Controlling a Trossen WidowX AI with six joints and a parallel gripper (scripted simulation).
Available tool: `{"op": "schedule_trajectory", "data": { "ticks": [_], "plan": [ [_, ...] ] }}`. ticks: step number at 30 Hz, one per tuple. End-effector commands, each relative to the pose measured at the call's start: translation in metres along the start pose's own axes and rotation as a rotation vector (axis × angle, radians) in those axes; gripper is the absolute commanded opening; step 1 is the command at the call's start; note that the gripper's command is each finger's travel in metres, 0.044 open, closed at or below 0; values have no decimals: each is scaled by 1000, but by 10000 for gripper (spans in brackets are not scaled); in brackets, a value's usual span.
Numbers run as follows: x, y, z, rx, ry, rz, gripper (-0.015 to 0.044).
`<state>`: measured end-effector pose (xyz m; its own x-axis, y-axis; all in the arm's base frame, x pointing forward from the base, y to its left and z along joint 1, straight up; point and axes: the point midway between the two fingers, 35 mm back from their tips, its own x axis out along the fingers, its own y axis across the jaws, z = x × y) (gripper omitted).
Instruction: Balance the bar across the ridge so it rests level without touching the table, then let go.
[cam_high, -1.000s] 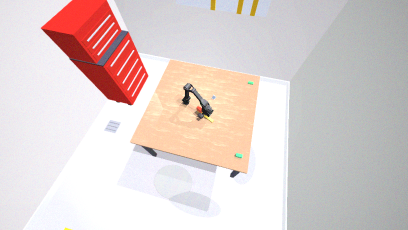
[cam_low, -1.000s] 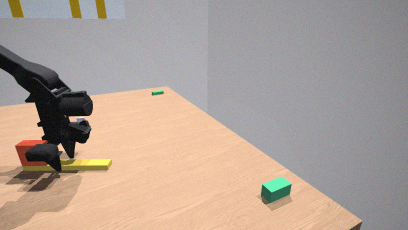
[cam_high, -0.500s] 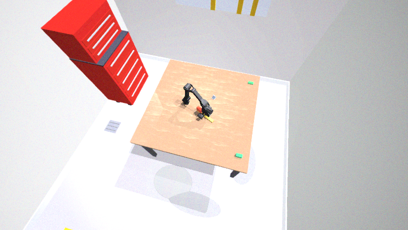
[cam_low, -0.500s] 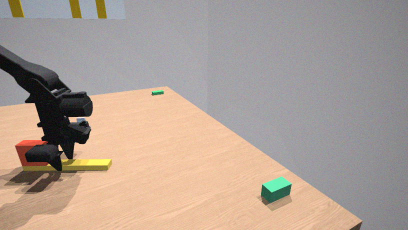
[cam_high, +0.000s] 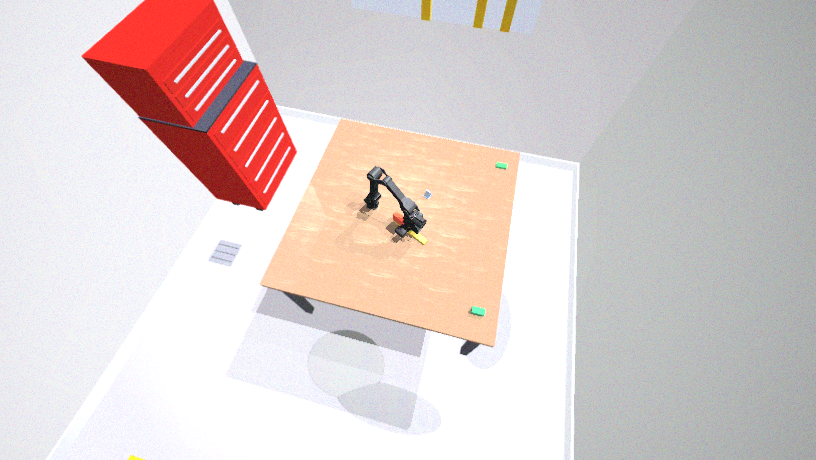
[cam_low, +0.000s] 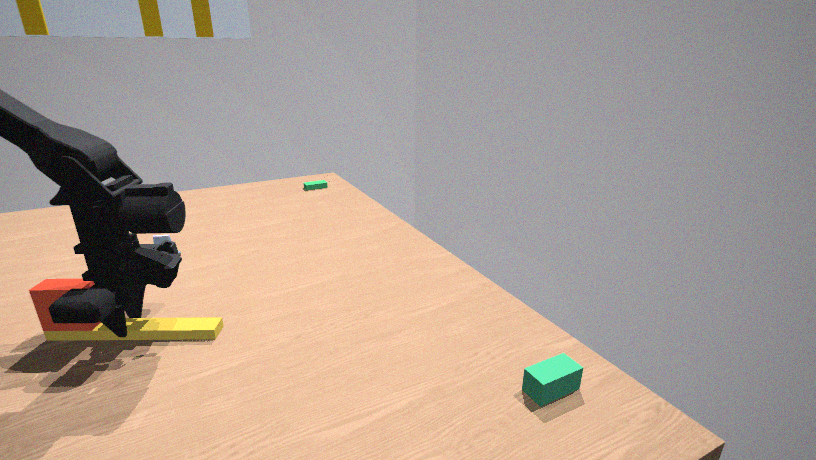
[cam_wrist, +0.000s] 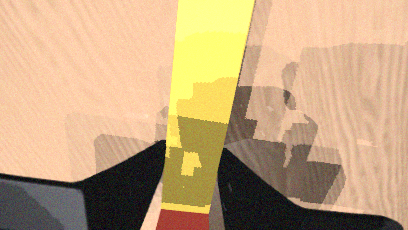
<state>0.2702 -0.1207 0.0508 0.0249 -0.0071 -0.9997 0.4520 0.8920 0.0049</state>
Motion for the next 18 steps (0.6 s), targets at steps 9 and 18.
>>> {"op": "schedule_trajectory", "data": {
  "ticks": [9,18],
  "plan": [
    [-30,0,5,-2,-5,-1,0],
    [-52,0,5,-3,-4,-2,0]
  ]
}}
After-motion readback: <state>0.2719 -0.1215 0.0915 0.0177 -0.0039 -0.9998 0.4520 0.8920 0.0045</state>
